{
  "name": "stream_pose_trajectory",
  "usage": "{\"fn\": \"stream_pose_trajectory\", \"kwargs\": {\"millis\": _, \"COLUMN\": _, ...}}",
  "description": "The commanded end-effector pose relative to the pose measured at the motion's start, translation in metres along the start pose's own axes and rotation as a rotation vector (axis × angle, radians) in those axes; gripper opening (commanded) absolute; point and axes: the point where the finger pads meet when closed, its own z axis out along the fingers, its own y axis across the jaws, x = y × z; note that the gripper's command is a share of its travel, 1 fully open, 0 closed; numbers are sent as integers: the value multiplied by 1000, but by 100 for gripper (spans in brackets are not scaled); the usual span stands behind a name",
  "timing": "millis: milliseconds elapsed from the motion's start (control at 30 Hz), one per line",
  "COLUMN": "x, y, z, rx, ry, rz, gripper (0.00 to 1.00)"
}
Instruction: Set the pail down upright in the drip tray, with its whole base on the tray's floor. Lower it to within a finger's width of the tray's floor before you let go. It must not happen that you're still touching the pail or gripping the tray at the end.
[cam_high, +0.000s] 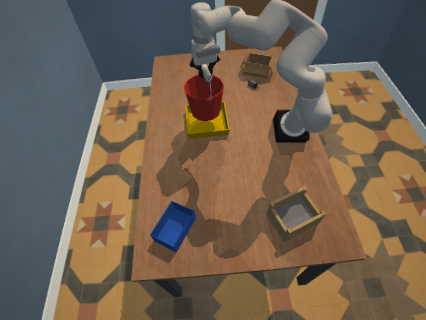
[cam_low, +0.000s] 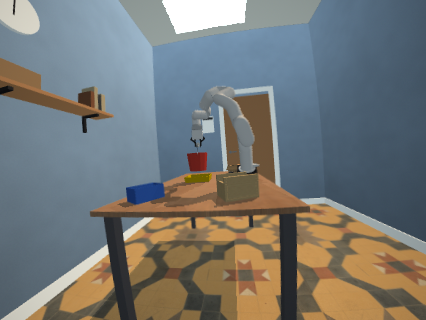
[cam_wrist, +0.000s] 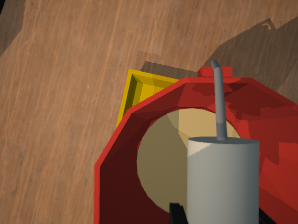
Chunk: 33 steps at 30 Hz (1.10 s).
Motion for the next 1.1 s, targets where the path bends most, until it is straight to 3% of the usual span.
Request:
{"fn": "stream_pose_trajectory", "kwargs": {"millis": 0, "x": -1, "y": 0, "z": -2, "rx": -4, "ry": -4, "rz": 0, "gripper": 0}}
{"fn": "stream_pose_trajectory", "kwargs": {"millis": 1067, "x": -1, "y": 0, "z": 1, "rx": -4, "ry": -4, "rz": 0, "gripper": 0}}
